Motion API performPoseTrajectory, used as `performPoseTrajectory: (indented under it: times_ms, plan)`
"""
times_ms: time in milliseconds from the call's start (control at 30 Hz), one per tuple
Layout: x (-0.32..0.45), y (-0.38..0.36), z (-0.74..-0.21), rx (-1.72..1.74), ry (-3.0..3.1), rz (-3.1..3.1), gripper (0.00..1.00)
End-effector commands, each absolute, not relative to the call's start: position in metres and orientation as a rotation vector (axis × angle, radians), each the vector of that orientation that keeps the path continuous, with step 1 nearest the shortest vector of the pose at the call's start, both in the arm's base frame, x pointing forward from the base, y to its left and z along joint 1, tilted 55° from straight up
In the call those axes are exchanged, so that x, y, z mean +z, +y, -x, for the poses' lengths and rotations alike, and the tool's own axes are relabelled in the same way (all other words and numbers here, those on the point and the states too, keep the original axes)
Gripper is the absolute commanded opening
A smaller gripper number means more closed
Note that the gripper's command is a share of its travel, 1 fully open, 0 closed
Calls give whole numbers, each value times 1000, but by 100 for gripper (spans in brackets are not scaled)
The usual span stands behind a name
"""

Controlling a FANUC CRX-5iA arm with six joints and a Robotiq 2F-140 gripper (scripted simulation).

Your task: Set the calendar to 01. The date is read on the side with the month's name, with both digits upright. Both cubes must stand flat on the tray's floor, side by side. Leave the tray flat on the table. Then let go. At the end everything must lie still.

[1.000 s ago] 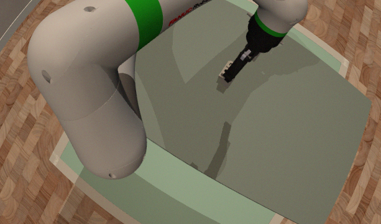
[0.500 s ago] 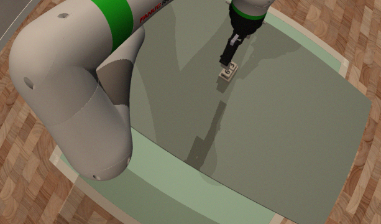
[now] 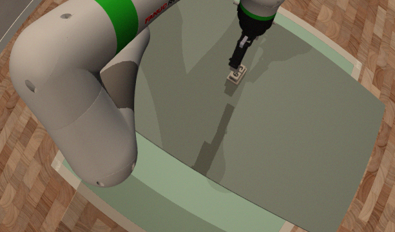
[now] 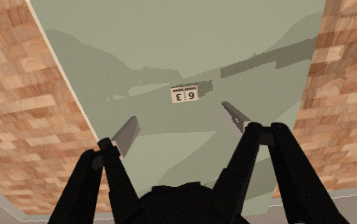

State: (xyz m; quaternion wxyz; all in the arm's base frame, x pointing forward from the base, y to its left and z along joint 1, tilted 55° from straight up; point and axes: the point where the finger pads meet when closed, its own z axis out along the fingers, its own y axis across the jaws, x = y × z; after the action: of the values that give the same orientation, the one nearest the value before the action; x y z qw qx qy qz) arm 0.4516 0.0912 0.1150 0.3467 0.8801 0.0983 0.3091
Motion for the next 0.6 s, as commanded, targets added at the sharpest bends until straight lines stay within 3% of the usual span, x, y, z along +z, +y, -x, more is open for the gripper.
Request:
performPoseTrajectory:
  times_ms: [0, 567]
  plan:
    - [114, 90, -453, 740, 389, -2245, 100]
    - [108, 84, -460, 471, 909, -2019, 100]
